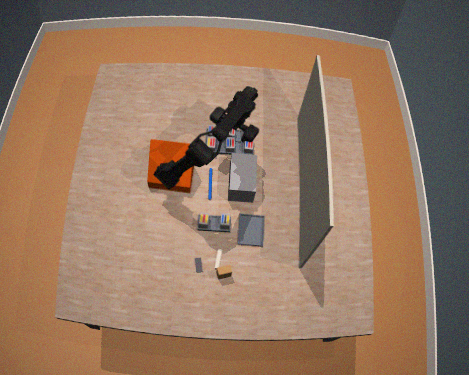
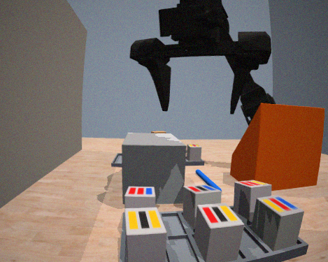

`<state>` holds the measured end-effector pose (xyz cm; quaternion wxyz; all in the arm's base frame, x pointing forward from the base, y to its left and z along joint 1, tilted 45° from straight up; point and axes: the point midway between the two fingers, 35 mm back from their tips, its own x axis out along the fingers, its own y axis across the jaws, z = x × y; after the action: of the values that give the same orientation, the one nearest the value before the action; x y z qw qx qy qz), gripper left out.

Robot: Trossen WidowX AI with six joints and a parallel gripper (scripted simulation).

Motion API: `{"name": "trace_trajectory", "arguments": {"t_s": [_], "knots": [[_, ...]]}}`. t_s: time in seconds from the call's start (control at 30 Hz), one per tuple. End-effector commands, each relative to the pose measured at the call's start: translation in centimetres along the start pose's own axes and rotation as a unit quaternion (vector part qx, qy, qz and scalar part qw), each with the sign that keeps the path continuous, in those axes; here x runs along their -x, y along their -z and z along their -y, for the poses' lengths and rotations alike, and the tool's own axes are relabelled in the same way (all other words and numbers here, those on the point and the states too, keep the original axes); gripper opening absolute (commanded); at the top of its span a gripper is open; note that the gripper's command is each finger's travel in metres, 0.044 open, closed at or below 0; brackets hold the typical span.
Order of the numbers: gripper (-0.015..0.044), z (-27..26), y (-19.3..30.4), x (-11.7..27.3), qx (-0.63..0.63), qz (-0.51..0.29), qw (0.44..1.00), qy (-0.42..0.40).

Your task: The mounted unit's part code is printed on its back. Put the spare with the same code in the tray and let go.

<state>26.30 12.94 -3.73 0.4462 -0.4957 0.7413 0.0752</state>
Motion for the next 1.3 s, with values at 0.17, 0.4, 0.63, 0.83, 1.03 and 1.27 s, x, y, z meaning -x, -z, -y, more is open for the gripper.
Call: {"name": "trace_trajectory", "arguments": {"t_s": [0.17, 0.4, 0.63, 0.83, 1.03, 1.27], "knots": [[0.0440, -7.7, 1.9, -1.4, 0.257, -0.013, 0.966, -0.008], [0.0335, -7.9, 1.8, -3.5, 0.257, -0.013, 0.966, -0.007], [0.0300, -8.2, 1.9, -5.4, 0.257, -0.013, 0.966, -0.007], [0.0300, -8.4, 1.8, -5.7, 0.257, -0.013, 0.966, -0.007], [0.0300, -8.4, 1.8, -6.7, 0.257, -0.013, 0.966, -0.007], [0.0300, -8.3, 1.7, -7.8, 0.257, -0.013, 0.966, -0.007]]}}
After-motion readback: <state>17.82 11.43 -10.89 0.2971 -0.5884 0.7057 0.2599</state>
